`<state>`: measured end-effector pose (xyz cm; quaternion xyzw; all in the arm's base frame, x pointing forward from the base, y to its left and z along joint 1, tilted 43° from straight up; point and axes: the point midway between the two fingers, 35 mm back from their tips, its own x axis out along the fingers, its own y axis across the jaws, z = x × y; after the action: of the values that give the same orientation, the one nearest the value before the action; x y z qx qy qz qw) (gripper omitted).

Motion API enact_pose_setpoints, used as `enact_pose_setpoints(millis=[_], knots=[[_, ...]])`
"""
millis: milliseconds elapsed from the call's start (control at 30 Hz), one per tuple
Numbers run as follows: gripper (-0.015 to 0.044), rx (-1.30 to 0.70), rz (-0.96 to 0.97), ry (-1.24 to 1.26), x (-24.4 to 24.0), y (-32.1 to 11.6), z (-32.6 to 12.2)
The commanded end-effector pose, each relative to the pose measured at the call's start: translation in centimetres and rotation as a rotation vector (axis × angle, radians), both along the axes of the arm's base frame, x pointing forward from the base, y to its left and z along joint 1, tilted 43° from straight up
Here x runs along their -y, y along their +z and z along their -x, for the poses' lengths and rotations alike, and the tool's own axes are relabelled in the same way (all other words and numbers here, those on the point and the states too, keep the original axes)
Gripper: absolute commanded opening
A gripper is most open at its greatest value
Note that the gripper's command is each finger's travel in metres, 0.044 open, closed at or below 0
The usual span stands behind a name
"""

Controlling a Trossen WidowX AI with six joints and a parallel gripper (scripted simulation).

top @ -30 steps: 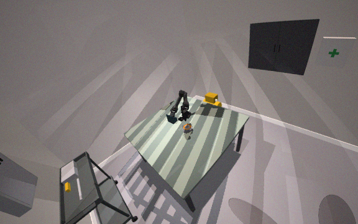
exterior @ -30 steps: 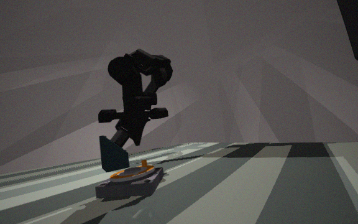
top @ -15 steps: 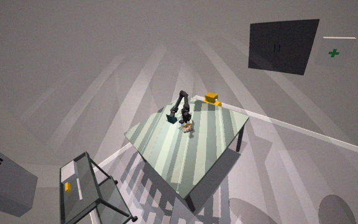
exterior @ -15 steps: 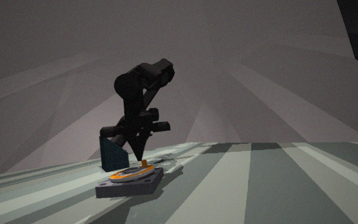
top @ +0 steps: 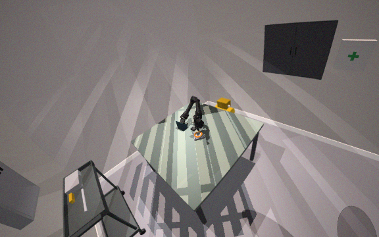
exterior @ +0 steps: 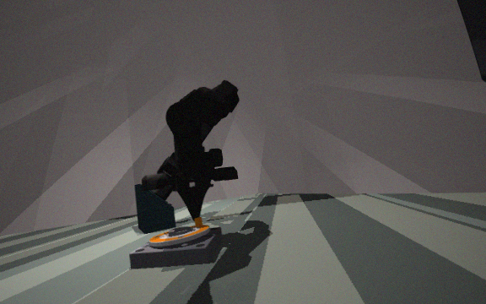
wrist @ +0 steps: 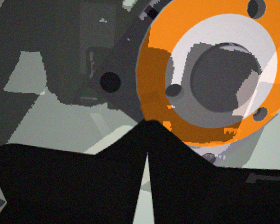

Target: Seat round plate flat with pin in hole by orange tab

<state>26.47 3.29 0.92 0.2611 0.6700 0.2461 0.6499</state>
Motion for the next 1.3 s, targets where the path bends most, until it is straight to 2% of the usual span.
enact_pose_setpoints(millis=[0, 1267], knots=[[0.0, 0.005, -0.003, -0.002, -0.2, 0.2, -0.7], [0.0, 0.007, -0.003, -0.002, -0.5, 0.7, -4.5]])
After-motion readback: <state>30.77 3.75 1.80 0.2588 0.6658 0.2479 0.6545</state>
